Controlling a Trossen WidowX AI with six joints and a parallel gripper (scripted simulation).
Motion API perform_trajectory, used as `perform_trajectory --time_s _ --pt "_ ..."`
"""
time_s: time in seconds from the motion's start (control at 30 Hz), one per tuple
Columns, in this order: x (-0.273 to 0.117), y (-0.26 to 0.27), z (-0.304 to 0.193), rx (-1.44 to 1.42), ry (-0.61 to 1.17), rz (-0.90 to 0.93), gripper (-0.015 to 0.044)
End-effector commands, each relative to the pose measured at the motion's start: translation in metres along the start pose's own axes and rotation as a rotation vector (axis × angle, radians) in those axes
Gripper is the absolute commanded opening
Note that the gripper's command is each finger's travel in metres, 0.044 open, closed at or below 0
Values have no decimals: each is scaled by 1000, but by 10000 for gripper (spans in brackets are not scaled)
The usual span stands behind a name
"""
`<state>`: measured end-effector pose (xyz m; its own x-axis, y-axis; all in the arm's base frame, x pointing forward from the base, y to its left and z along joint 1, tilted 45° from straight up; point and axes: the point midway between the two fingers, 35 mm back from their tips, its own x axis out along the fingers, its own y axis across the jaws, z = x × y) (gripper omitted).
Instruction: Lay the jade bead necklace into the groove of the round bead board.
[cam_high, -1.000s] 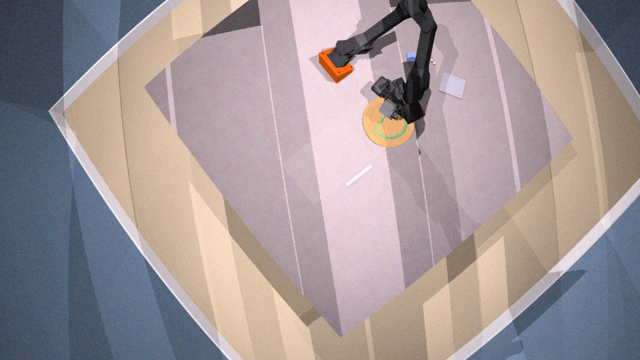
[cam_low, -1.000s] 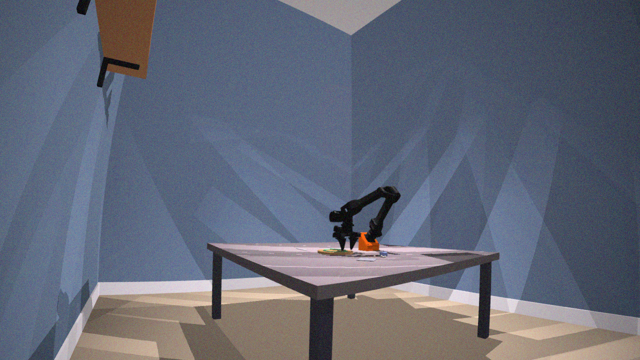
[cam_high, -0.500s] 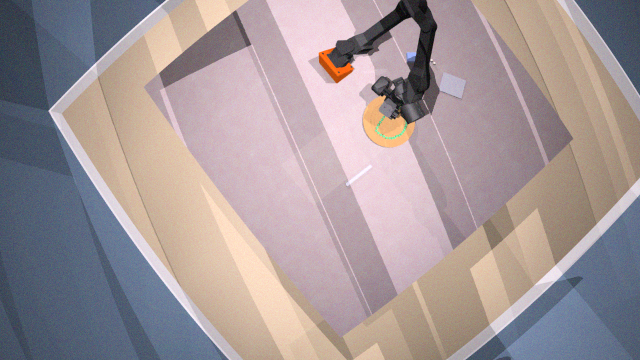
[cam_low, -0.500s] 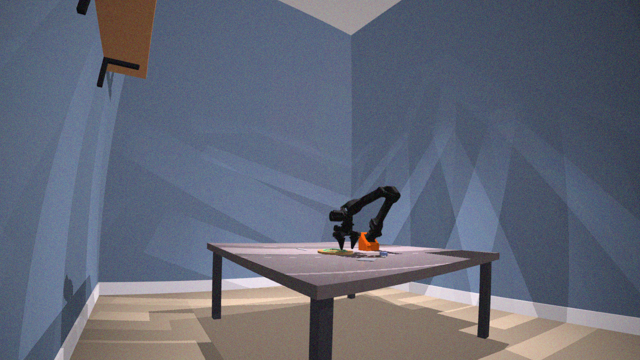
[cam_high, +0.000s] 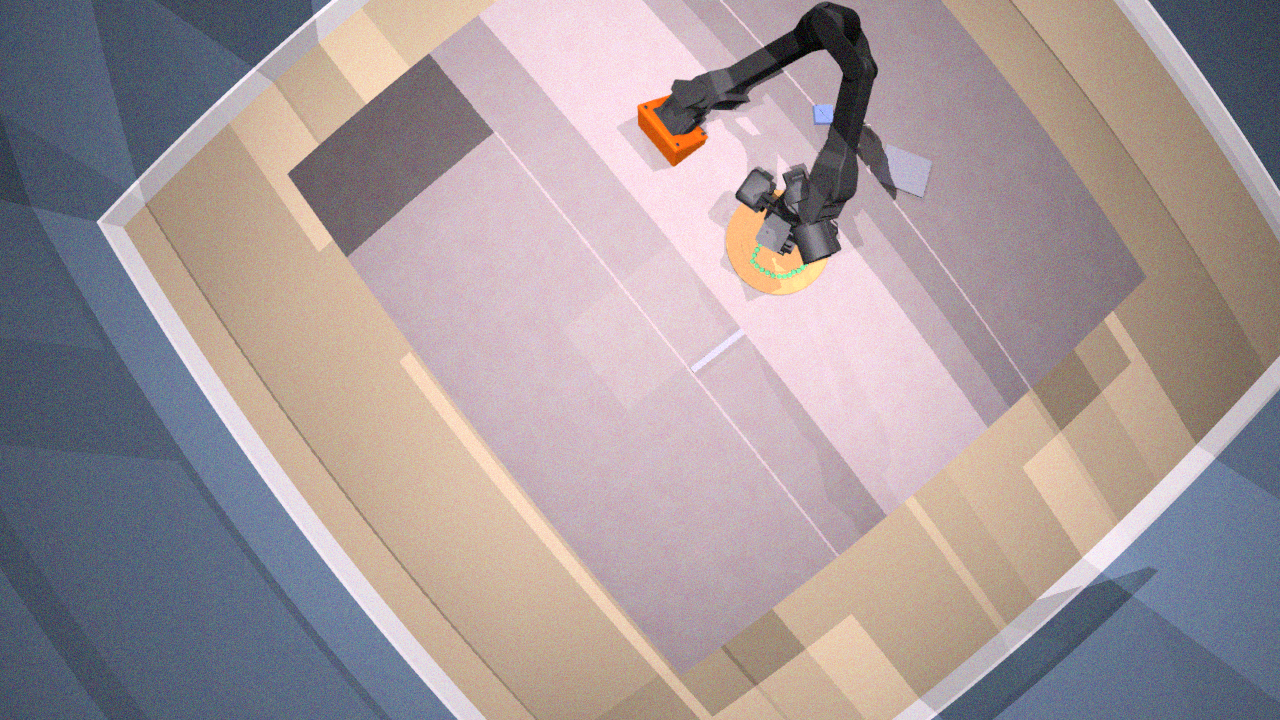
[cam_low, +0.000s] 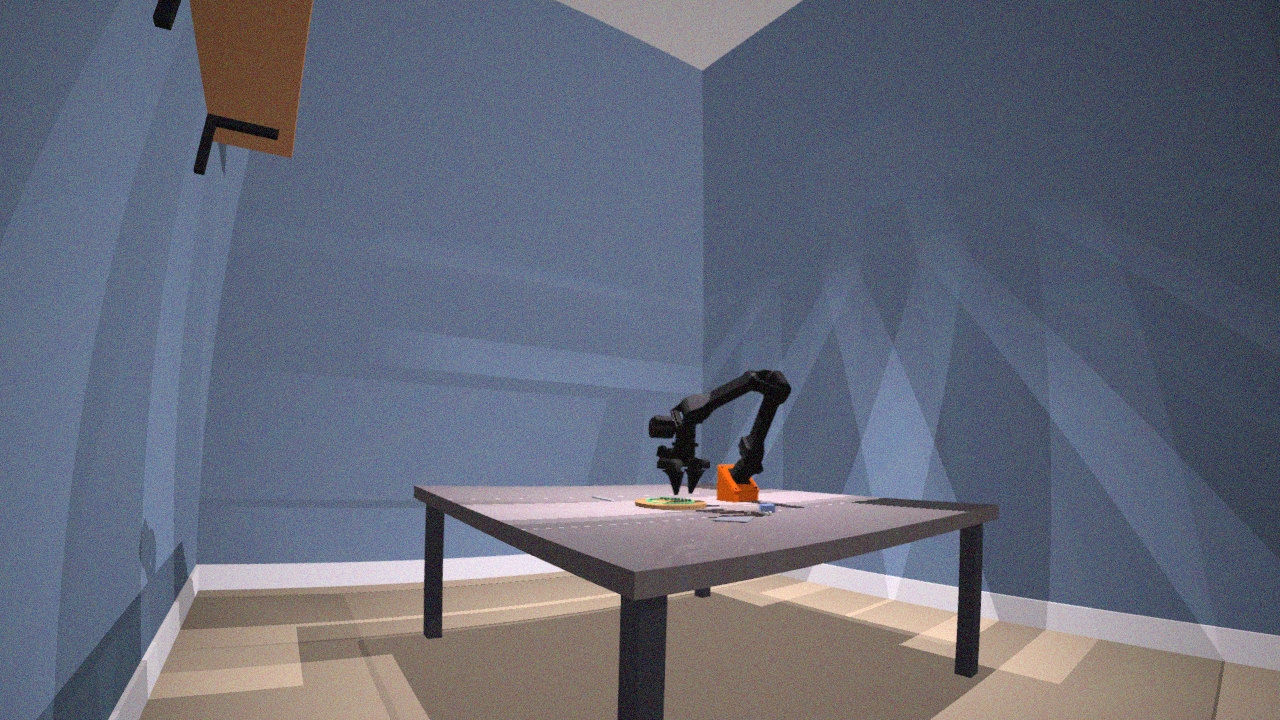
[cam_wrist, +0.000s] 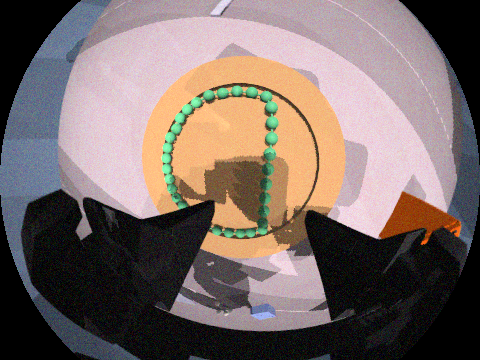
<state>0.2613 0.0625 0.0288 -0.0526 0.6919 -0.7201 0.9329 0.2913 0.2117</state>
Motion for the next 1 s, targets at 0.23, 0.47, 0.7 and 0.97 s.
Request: perform_trajectory --time_s 0.23,0.47,0.7,0.97 --pt "-19 1 73 -239 6 -2 120" --pt "-16 0 77 -255 8 -1 120" --pt "-12 3 78 -265 -3 4 120" --pt "0 2 78 -261 1 3 120"
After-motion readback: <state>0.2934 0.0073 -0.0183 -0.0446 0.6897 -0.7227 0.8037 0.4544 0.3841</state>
